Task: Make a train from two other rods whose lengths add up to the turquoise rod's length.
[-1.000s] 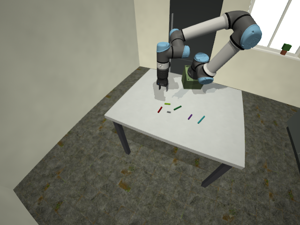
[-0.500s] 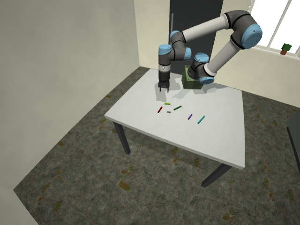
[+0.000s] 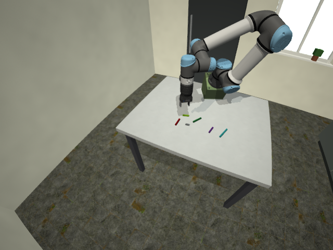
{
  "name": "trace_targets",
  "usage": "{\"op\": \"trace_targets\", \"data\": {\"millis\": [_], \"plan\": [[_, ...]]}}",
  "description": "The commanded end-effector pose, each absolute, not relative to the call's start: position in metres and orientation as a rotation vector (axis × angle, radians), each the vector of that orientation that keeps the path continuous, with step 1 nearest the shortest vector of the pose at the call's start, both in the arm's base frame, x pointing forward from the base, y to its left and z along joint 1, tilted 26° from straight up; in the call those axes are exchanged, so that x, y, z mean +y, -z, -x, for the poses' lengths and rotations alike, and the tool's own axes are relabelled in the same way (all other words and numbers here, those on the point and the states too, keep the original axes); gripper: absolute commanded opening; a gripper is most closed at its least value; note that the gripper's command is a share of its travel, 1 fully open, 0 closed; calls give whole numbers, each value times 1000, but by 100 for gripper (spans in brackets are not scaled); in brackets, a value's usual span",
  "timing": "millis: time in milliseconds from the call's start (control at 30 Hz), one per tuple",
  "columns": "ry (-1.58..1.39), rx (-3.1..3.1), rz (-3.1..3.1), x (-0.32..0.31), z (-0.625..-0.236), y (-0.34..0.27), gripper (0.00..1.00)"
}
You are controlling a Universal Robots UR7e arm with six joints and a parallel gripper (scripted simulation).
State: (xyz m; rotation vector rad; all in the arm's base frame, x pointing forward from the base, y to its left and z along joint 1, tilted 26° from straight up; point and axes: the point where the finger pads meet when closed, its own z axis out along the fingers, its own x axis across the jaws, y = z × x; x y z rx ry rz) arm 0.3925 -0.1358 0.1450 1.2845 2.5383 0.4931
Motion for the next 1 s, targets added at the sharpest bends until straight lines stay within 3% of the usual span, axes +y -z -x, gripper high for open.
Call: {"op": "trace_targets", "data": {"millis": [0,967], "plan": [[-457,2616,-1059,-126,-398,-139,100],[-242,2748,76,-64,-421,-116,100]]}}
